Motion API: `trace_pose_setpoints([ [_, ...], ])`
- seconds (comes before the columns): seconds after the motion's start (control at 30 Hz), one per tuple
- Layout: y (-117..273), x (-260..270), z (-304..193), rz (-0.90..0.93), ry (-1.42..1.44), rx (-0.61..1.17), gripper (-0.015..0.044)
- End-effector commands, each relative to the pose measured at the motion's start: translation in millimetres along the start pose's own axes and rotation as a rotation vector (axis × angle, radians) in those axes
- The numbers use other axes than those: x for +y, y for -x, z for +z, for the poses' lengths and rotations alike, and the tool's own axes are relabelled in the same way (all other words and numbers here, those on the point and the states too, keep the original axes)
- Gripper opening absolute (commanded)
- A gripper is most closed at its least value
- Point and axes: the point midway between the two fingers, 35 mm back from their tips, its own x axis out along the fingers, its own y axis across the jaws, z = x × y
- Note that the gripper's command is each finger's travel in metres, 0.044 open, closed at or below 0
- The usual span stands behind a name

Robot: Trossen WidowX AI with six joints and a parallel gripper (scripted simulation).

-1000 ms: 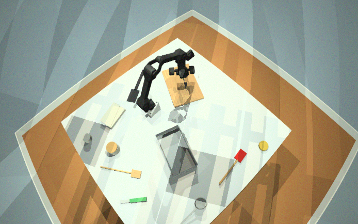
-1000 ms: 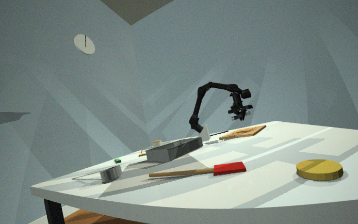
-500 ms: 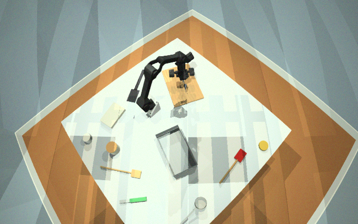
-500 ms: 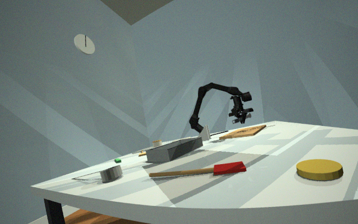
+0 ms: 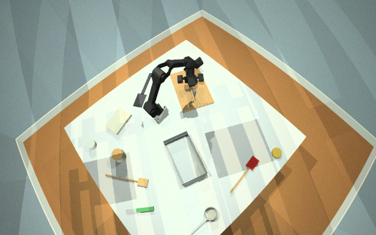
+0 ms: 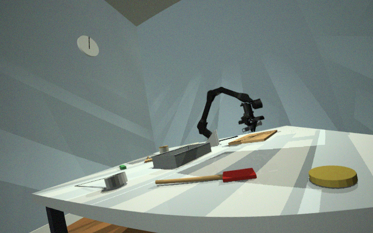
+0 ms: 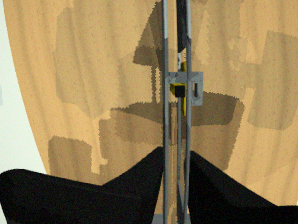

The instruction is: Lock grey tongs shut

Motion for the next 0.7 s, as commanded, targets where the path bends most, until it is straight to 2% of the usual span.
trace_pose_setpoints([
  [0.0,-1.7,0.6,0.3,0.004,-0.003,-0.001,-0.0150],
  [0.67,-0.7,-0.2,0.2,-0.001,0.000,0.000,0.0375],
])
